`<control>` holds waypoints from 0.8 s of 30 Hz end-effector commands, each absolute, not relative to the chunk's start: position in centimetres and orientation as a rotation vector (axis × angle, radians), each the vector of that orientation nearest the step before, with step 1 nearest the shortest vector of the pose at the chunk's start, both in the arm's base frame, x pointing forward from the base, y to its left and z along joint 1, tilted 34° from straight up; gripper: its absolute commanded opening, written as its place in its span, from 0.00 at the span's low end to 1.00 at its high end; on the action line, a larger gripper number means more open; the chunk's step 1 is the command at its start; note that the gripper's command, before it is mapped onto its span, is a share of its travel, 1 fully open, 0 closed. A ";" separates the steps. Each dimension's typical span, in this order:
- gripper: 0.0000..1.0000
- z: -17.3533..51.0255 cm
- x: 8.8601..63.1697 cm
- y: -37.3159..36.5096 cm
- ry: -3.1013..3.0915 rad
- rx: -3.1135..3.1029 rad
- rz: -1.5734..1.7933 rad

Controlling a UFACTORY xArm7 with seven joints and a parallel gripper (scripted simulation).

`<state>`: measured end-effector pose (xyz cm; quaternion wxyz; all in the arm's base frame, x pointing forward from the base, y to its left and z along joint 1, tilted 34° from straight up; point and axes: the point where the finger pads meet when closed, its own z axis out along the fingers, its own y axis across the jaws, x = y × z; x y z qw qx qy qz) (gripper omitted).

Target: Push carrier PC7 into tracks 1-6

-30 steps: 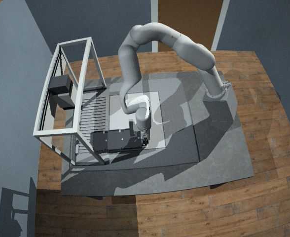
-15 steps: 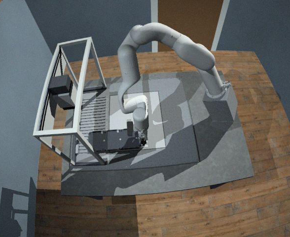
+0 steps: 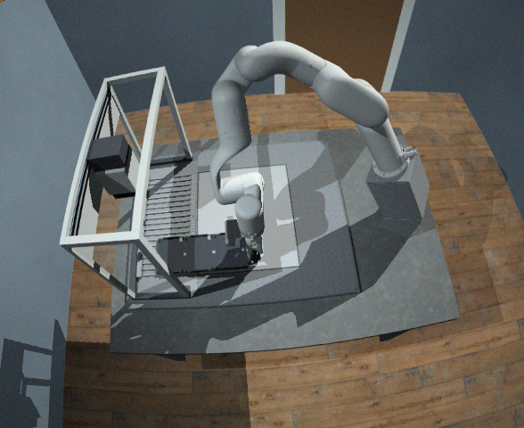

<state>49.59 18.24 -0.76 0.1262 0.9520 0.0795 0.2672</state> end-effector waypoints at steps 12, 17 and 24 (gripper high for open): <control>0.82 0.1 50.8 18.7 0.233 2.773 0.782; 0.82 0.3 51.2 18.8 0.233 2.773 0.782; 0.82 0.6 51.7 18.9 0.233 2.773 0.782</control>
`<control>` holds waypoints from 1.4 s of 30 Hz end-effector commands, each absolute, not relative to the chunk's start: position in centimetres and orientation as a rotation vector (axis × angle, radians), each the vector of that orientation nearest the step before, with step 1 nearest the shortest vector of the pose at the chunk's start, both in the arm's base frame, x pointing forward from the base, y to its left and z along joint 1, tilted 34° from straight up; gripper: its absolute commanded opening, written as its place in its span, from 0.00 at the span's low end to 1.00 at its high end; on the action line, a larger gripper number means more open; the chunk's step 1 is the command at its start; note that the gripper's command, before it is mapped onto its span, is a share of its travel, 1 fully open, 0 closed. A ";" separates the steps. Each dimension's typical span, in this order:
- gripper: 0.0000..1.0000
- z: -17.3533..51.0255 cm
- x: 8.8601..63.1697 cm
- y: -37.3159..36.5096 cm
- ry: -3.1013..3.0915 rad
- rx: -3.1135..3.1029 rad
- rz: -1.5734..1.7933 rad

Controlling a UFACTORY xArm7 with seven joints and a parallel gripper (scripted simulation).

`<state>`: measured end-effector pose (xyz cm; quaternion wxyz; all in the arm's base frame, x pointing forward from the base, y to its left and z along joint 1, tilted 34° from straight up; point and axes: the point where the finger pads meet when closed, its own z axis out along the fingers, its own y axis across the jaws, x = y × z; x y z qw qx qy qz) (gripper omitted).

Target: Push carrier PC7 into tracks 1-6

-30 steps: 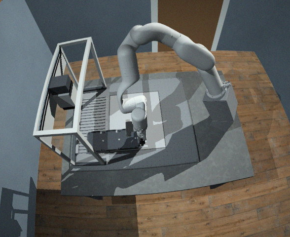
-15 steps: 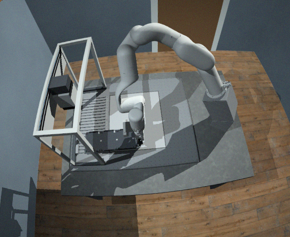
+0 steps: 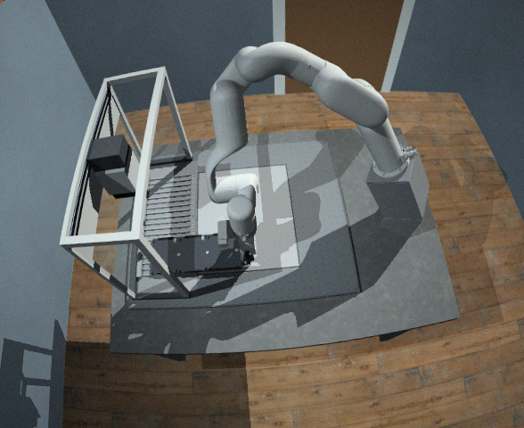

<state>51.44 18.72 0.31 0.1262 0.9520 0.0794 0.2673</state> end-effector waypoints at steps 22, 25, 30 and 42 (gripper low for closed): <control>0.82 1.5 53.4 19.4 0.233 2.773 0.782; 0.82 1.7 53.6 19.4 0.233 2.773 0.783; 0.82 1.8 53.7 19.5 0.233 2.773 0.783; 0.82 1.9 54.0 19.5 0.233 2.773 0.783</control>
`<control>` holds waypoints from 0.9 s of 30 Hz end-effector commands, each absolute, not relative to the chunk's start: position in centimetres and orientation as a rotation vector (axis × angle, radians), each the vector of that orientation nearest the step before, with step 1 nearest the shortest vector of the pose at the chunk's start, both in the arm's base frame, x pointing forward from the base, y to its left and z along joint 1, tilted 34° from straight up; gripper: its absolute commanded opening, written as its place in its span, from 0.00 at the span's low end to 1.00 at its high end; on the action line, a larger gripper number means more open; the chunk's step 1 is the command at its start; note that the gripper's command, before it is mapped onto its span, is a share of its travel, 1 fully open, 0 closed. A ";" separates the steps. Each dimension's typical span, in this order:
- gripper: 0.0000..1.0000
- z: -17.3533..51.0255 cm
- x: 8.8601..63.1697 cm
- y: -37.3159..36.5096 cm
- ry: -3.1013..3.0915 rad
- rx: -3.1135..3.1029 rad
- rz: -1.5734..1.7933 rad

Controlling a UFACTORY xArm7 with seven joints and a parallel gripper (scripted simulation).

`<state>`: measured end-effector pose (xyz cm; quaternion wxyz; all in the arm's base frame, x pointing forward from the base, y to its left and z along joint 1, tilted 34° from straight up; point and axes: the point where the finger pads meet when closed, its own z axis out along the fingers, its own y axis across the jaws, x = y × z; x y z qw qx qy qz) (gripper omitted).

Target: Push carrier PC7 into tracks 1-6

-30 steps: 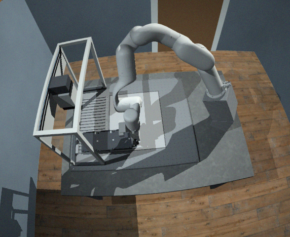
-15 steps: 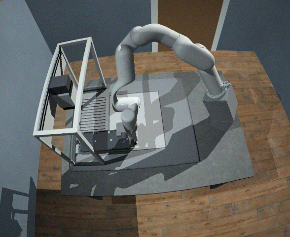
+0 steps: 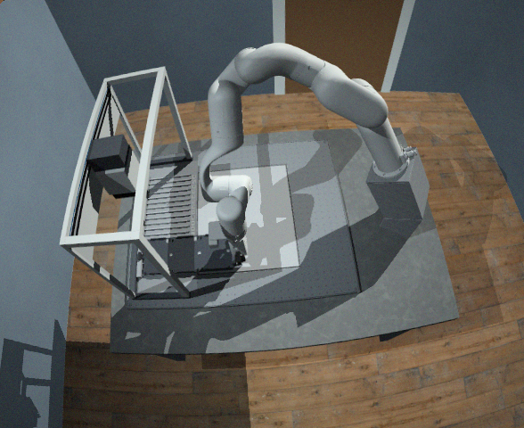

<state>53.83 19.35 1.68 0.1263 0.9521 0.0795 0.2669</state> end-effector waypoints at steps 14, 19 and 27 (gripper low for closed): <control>0.82 2.1 54.4 19.6 0.233 2.773 0.783; 0.82 2.2 54.5 19.7 0.233 2.773 0.783; 0.82 2.3 54.7 19.7 0.233 2.773 0.783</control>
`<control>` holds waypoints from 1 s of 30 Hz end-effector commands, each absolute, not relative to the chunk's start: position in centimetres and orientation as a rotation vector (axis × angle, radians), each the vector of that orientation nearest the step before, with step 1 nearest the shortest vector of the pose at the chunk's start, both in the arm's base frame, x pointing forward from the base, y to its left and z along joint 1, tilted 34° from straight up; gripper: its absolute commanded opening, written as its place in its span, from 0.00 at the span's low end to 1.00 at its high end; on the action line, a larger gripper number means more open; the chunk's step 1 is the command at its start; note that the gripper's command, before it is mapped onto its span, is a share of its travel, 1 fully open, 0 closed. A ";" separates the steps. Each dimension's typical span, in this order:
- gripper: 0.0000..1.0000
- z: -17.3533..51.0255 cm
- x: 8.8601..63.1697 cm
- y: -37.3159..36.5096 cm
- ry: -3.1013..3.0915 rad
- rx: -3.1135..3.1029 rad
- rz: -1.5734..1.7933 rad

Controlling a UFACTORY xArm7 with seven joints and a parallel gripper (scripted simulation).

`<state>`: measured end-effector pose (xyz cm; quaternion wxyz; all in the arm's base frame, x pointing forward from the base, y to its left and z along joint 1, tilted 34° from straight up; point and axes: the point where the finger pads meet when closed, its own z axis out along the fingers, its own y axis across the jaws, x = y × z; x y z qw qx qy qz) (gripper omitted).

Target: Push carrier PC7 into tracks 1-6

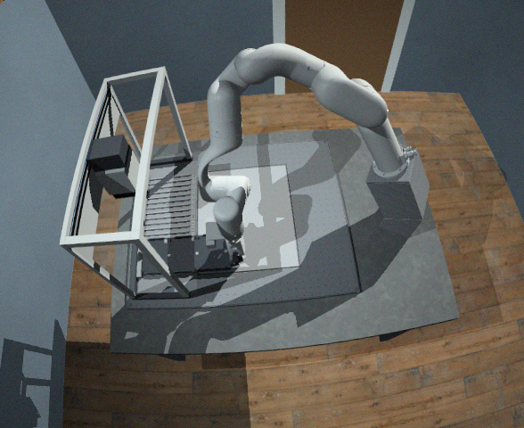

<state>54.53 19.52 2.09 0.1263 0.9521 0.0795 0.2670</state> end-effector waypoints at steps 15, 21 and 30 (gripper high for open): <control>0.82 2.4 54.8 19.8 0.233 2.773 0.783; 0.82 2.4 54.8 19.8 0.233 2.773 0.783; 0.82 2.4 54.8 19.8 0.233 2.773 0.783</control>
